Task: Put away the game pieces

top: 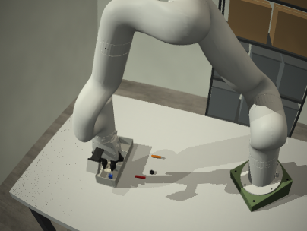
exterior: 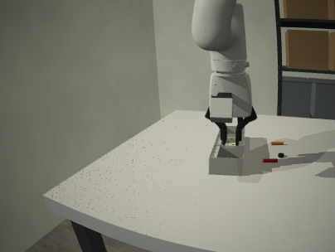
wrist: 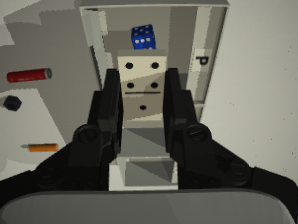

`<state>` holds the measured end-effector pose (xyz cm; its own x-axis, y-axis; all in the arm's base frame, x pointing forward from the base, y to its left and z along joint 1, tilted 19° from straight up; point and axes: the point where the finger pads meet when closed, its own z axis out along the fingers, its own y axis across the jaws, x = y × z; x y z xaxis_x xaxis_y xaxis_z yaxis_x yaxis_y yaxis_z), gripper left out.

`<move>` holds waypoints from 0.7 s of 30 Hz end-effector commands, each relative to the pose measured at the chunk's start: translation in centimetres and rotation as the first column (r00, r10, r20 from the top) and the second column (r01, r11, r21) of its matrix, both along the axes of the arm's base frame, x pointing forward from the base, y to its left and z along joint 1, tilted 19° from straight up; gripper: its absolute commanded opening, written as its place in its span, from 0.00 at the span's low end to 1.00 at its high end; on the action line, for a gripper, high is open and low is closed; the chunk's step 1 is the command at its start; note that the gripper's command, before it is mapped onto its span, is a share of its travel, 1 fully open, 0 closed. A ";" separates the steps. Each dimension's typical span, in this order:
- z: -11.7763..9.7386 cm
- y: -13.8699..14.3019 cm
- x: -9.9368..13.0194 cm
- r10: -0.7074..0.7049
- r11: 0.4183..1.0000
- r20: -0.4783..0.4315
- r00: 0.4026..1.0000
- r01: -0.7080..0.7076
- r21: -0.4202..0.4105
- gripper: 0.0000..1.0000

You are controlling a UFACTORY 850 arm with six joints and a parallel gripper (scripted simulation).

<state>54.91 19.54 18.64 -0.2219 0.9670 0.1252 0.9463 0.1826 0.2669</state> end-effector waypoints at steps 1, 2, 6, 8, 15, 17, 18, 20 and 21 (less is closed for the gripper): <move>0.1 0.0 0.1 0.031 0.999 0.006 0.999 -0.031 0.044 0.00; 0.1 0.0 0.1 0.031 0.999 0.006 0.999 -0.031 0.044 0.00; 0.1 0.0 0.1 0.031 0.999 0.006 0.999 -0.031 0.044 0.00; 0.1 0.0 0.1 0.031 0.999 0.006 0.999 -0.031 0.044 0.00; 0.1 -0.1 0.1 0.031 0.999 0.006 0.999 -0.031 0.044 0.00; -0.3 0.0 0.1 0.031 0.999 0.006 0.999 -0.031 0.044 0.00; -0.5 0.1 0.2 0.031 0.999 0.006 0.999 -0.031 0.044 0.00; -0.9 0.1 0.3 0.031 0.999 0.006 0.999 -0.031 0.044 0.00; -1.1 0.2 0.3 0.031 0.999 0.006 0.999 -0.031 0.044 0.00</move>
<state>55.01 19.56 18.17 -0.2524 0.9534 0.1654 0.9394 0.2004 0.2782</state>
